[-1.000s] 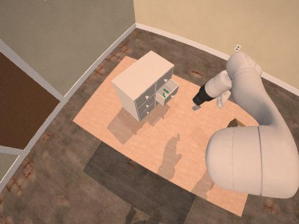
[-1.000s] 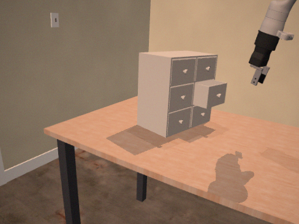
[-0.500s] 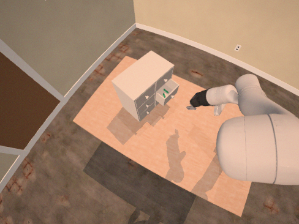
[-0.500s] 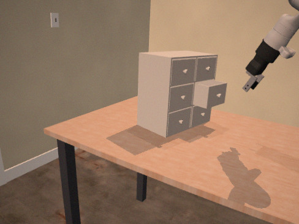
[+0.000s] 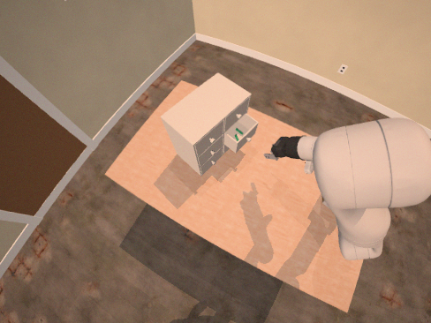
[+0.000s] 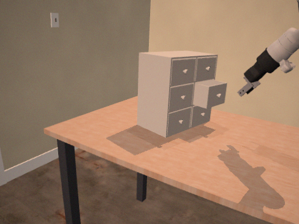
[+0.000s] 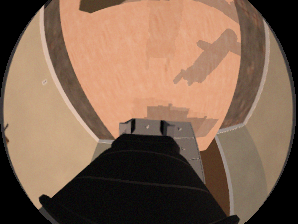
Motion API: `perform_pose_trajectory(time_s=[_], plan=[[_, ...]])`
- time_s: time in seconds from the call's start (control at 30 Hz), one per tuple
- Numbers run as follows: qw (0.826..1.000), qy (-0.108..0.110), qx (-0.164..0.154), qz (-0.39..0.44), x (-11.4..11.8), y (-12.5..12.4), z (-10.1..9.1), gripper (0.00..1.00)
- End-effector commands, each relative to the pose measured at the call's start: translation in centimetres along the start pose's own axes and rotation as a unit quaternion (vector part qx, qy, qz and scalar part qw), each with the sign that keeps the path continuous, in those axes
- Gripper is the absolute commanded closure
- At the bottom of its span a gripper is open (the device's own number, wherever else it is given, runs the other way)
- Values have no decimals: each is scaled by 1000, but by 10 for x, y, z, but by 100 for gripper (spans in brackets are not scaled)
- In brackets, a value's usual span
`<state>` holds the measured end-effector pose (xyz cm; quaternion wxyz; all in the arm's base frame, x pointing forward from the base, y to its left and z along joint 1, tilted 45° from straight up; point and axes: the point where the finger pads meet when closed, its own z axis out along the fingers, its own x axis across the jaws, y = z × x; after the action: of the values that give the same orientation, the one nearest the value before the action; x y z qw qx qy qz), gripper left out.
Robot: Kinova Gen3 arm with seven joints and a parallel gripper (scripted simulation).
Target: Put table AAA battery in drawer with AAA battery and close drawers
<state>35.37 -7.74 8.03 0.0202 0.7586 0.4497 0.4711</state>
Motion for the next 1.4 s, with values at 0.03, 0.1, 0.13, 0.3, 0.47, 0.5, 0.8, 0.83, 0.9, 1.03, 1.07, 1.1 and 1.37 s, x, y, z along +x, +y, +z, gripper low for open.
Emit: perform_pose_trajectory(time_s=[0.03, 0.1, 0.13, 0.3, 0.47, 0.5, 0.8, 0.83, 0.9, 1.03, 1.07, 1.1, 1.37], plan=[[1000, 5, -11, 12, 0, -9, 7, 0], [1000, 5, -19, 12, -1, -9, 10, 0], [1000, 4, -23, 11, -1, -9, 11, 0], [999, 1, -36, 10, -3, -9, 15, 0], [999, -1, -41, 9, -4, -9, 16, 0], [999, -1, -42, 9, -5, -9, 16, 0], [999, -2, -44, 8, -5, -9, 17, 33], [999, -2, -44, 8, -5, -9, 17, 33], [999, -2, -44, 8, -5, -9, 17, 33], [999, -2, -44, 8, -5, -9, 17, 33], [999, -2, -44, 8, -5, -9, 17, 33], [999, -2, -44, 8, -5, -9, 17, 33], [999, -2, -44, 8, -5, -9, 17, 33]])
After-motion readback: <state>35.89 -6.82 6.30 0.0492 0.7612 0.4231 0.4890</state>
